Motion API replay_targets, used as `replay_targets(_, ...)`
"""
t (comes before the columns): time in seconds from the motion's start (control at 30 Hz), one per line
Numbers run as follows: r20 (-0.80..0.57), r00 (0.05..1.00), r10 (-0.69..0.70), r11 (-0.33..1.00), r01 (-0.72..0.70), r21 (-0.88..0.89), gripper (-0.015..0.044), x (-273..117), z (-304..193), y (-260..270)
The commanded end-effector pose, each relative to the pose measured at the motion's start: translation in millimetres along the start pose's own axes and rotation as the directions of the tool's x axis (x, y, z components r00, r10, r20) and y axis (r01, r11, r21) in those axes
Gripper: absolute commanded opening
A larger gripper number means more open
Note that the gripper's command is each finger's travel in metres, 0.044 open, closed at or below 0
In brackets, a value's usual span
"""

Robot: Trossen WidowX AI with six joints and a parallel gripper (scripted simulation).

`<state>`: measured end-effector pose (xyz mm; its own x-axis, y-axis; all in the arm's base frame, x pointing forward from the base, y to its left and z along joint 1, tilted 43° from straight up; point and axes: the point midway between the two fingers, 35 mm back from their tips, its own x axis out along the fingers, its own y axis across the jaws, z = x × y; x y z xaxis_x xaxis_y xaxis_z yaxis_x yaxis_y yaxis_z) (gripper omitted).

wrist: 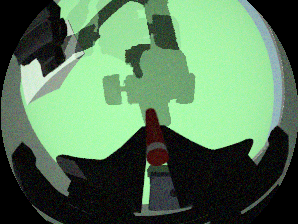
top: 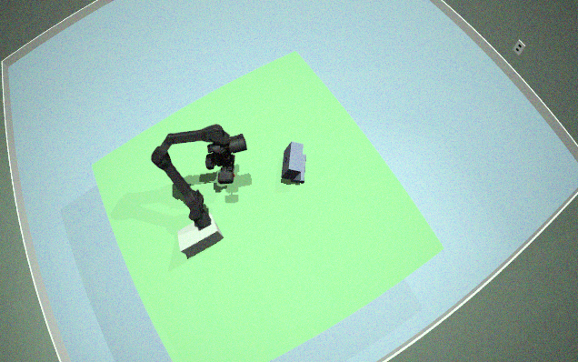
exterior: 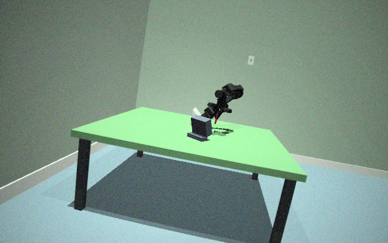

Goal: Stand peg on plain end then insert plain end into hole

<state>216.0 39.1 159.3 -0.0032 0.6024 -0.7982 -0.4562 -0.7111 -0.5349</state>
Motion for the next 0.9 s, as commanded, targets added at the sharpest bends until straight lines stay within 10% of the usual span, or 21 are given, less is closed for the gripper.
replay_targets(0.0, -0.024, 0.999, 0.042, 0.998, -0.043, -0.035, 0.0, 5.4, -2.2, 3.6)
replay_targets(0.87, -0.237, 0.949, 0.206, 0.948, -0.254, -0.192, 0.0, 19.3, -28.9, 9.3)
